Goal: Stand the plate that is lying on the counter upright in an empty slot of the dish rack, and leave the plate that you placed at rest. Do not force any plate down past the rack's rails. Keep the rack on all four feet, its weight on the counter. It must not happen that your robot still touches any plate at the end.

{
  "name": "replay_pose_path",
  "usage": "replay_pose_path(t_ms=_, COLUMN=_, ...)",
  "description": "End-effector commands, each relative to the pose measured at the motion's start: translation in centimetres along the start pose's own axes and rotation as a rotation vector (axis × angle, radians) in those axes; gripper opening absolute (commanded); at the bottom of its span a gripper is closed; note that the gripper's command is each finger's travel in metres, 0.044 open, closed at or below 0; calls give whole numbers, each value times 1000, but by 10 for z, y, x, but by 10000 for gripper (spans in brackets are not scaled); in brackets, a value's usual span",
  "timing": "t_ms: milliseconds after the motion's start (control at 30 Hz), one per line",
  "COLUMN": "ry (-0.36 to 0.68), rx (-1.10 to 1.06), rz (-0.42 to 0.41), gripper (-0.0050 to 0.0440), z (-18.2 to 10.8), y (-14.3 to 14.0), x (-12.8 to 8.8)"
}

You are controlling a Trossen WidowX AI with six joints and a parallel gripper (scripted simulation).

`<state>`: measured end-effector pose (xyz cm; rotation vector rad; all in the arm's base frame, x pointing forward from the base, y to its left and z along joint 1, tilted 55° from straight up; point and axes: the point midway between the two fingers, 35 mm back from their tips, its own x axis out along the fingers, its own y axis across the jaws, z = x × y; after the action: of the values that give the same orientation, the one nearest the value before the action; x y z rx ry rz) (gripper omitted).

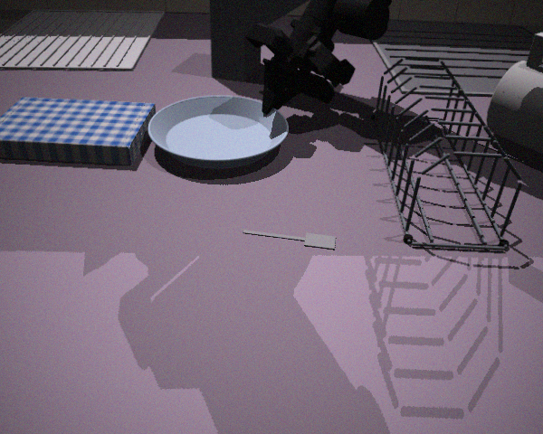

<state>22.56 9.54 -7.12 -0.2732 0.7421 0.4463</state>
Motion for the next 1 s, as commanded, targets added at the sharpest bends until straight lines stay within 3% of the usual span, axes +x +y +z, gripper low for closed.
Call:
replay_pose_path(t_ms=0, ry=-1, rx=-3, rz=13, gripper=0, z=1, y=0, x=0)
replay_pose_path(t_ms=967, ry=8, rx=-3, rz=135, gripper=0, z=-2, y=-20, x=-9)
